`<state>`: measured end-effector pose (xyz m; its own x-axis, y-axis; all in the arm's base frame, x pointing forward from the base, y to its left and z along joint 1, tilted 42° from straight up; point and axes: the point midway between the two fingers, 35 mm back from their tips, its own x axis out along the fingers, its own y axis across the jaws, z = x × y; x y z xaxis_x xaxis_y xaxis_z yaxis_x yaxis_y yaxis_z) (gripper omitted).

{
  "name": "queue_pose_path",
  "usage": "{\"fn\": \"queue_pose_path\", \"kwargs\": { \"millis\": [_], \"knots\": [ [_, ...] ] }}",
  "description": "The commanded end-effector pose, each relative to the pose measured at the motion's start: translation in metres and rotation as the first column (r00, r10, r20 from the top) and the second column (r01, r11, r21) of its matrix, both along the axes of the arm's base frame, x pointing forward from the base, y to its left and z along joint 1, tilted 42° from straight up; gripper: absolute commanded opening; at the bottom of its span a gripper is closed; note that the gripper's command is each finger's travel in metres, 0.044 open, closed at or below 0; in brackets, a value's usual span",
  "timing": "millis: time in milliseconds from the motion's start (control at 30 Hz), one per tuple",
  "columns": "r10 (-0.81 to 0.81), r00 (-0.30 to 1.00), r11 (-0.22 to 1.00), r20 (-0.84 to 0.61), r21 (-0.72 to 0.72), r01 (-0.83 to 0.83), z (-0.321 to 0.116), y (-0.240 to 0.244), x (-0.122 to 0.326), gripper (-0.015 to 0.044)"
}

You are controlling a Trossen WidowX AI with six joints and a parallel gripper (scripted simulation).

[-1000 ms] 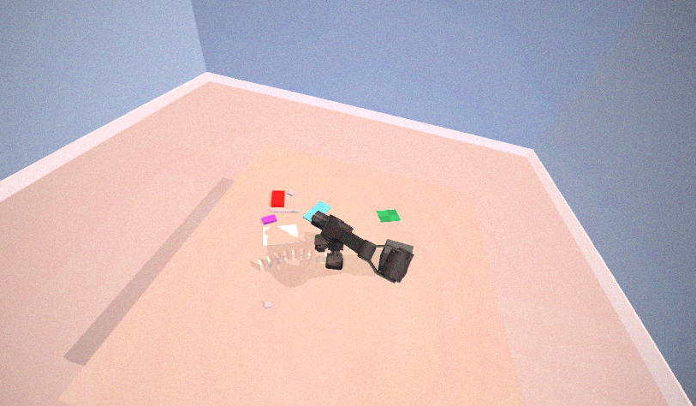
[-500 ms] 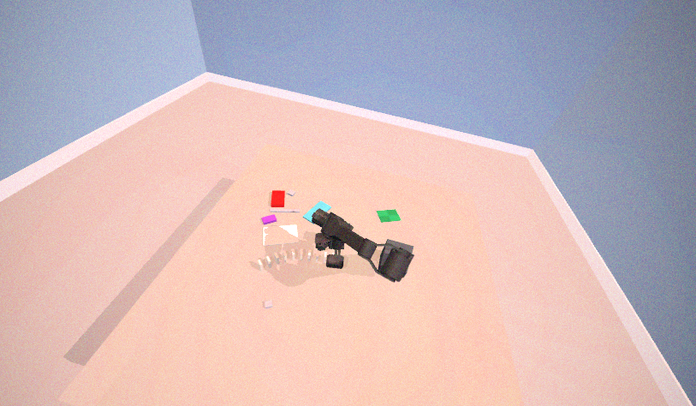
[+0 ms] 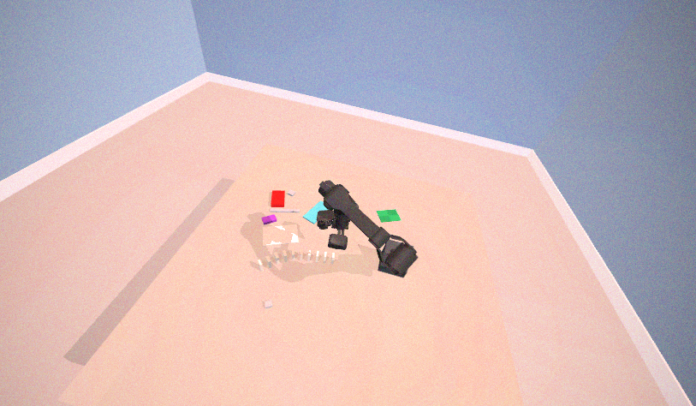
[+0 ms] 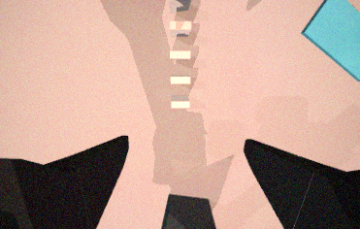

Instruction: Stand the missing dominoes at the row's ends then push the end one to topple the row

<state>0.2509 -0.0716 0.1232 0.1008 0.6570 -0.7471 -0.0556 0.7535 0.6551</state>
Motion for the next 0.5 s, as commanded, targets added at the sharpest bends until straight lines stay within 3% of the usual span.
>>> {"fn": "queue_pose_path", "kwargs": {
  "millis": [0,200,400,467],
  "knots": [
    [-0.131,0.984,0.991,-0.120,0.007,0.133,-0.005,0.003,-0.004,0.0335],
    [-0.486,0.742,0.852,-0.462,-0.062,0.519,-0.023,0.018,-0.014,0.0177],
    [-0.670,0.277,0.586,-0.688,-0.262,0.767,-0.042,0.033,-0.025,0.0020],
    [-0.682,0.113,0.492,-0.722,-0.339,0.802,-0.048,0.037,-0.029,0.0000]
  ]
}}
